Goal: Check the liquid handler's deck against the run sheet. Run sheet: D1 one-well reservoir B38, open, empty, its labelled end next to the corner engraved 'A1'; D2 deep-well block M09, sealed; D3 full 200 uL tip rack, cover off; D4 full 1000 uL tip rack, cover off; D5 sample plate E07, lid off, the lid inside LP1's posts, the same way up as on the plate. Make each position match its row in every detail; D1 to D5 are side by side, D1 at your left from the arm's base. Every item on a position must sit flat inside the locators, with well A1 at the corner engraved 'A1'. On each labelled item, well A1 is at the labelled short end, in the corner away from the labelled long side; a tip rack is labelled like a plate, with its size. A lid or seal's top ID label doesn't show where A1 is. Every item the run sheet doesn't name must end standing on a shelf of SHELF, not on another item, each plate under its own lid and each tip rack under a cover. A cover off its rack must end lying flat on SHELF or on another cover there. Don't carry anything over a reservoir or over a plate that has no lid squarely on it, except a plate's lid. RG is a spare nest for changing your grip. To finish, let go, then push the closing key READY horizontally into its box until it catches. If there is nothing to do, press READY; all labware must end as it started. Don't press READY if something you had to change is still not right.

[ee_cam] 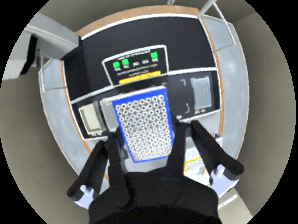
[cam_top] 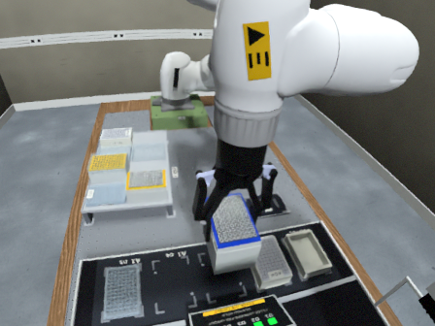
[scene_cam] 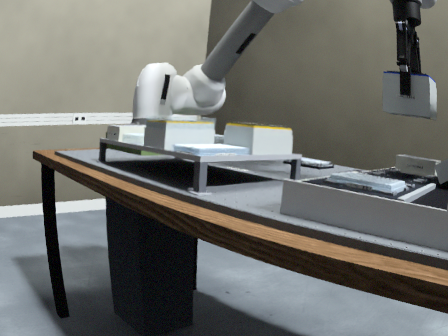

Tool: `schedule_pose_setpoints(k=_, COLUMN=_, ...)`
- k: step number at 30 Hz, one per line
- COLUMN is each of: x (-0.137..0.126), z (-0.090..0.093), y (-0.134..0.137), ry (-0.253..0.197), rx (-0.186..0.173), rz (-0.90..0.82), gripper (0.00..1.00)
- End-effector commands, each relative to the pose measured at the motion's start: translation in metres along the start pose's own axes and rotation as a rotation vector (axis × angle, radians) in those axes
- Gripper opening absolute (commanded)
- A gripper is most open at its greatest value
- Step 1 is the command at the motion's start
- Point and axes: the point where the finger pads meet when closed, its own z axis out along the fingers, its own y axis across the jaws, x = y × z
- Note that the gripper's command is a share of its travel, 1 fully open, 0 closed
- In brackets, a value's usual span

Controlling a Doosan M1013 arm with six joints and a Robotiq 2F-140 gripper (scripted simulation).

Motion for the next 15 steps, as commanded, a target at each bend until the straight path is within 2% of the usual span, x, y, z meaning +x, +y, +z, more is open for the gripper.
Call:
schedule_pose_setpoints(k=1, x=0.0, z=-0.015, y=-0.002, ry=0.003, rx=0.002, rz=0.003, gripper=0.1)
schedule_pose_setpoints(k=15, x=0.0, z=-0.034, y=-0.001, ry=0.003, rx=0.002, rz=0.003, gripper=0.1)
